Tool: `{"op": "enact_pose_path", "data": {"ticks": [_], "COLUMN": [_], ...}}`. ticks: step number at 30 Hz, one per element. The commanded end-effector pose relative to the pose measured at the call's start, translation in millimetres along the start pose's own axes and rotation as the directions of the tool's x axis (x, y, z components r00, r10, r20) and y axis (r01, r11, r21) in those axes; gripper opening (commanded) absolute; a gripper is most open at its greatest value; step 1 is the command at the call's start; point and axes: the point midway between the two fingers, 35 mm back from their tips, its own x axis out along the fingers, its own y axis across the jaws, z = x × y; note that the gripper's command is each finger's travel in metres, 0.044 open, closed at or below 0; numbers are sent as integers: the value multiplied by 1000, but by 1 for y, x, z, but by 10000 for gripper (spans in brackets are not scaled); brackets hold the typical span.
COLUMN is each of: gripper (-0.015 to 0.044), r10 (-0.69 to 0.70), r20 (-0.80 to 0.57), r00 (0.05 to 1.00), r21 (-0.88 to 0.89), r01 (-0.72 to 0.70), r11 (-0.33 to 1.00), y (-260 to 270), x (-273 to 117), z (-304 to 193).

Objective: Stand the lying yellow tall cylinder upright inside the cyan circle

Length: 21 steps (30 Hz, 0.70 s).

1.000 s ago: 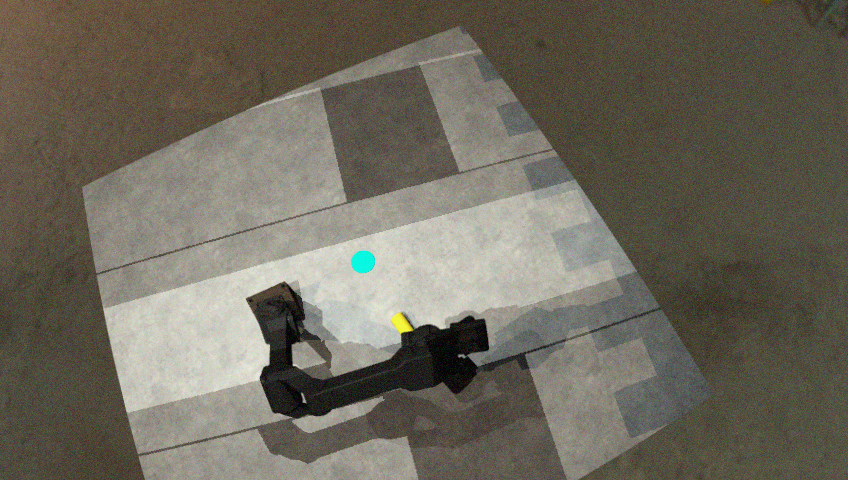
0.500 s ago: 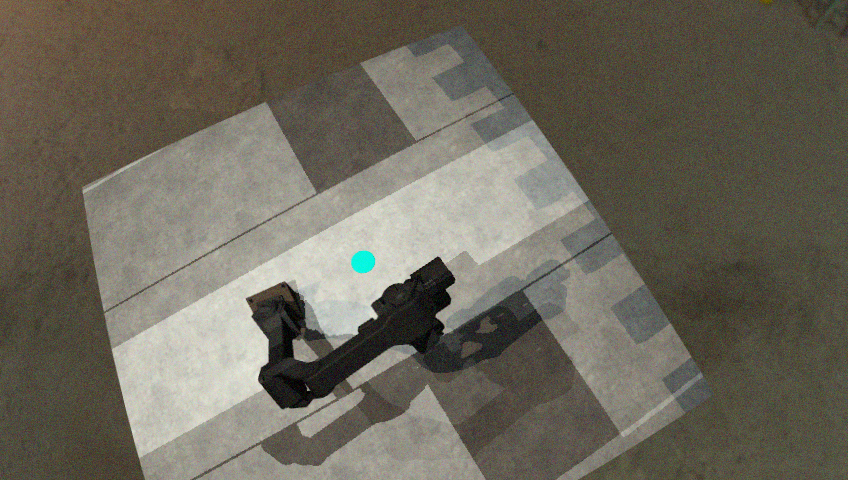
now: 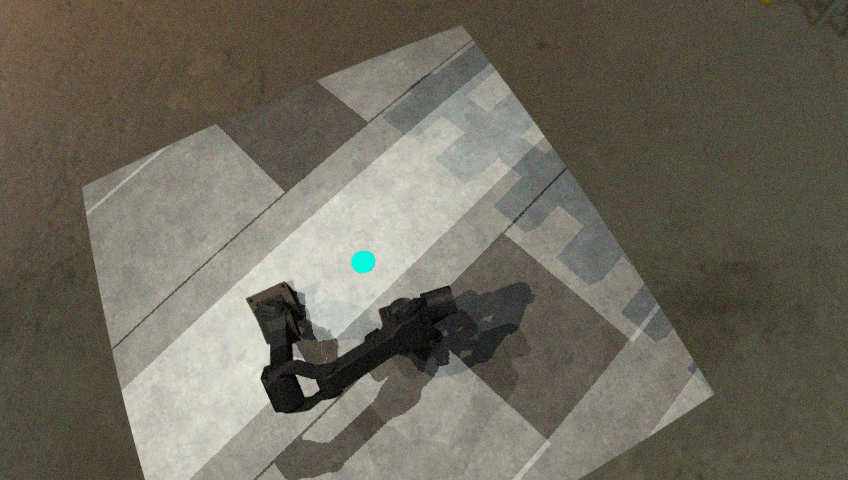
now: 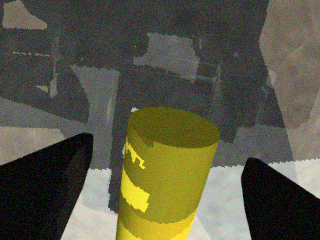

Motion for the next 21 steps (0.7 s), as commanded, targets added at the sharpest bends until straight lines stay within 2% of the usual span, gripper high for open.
{"op": "enact_pose_path", "data": {"ticks": [1,6,11,21], "gripper": [231,105,105,105], "r10": [19,19,20,21], "r20": [4,4,3,-5], "r00": [1000,1000,1000,1000], "r21": [3,3,3,3], "r01": [-19,-19,-20,-21], "r11": [1000,1000,1000,1000], "y": [0,0,1,5], "x": [0,0,-2,-33], "z": [1,1,1,0]}}
